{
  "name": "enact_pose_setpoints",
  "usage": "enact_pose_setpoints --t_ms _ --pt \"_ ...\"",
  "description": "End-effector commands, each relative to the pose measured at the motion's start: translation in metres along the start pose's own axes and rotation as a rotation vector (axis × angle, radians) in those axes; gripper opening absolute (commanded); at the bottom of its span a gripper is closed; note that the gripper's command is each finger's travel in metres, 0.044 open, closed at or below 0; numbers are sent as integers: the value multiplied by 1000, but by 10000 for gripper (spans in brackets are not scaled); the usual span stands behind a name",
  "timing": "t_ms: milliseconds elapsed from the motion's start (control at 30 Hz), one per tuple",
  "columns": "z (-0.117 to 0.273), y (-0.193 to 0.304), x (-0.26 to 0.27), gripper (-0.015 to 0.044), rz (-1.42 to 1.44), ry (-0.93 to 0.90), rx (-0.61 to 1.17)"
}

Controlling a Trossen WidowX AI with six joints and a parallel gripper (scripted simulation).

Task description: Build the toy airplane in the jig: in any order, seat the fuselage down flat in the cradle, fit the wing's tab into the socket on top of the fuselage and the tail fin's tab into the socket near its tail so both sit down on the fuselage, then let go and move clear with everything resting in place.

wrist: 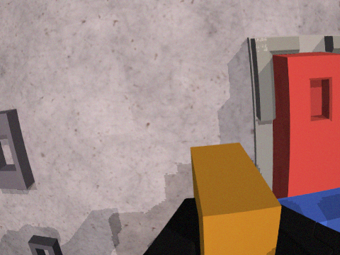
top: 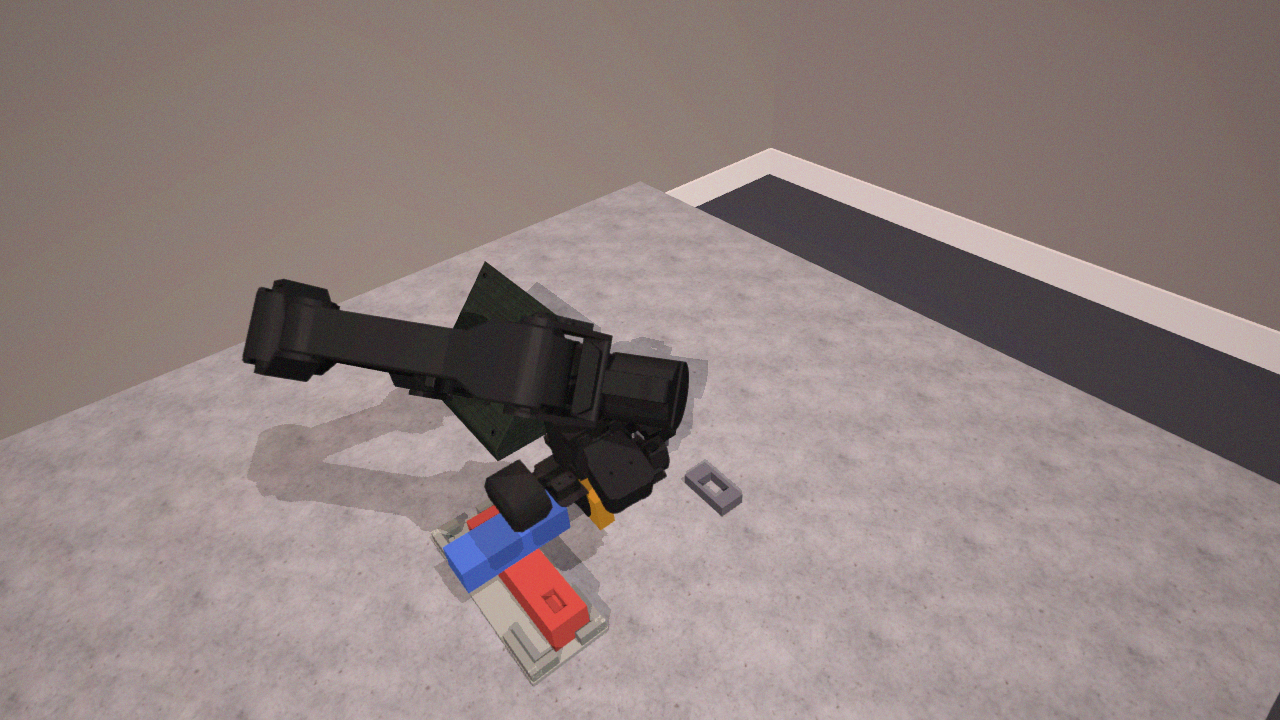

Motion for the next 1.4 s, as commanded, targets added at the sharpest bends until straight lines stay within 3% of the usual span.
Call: enact_pose_setpoints --t_ms 0,767,867,1367 --pt "0 -7 -11 0 6 7 -8" --pt "-12 -31 -68 0 36 58 -16" --pt "-12 -31 -67 67 36 58 -16" --pt "-12 -31 -68 67 36 58 -16"
Point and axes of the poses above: the point midway between the two fingers, 35 mm back from their tips, its own z axis back along the fingers, its own x axis across the jaws, y = z × x, the point moved 1 cm from there along z, back along the fingers, and after that the axes turned 10 degrees about -z, right-handed, at the moved point
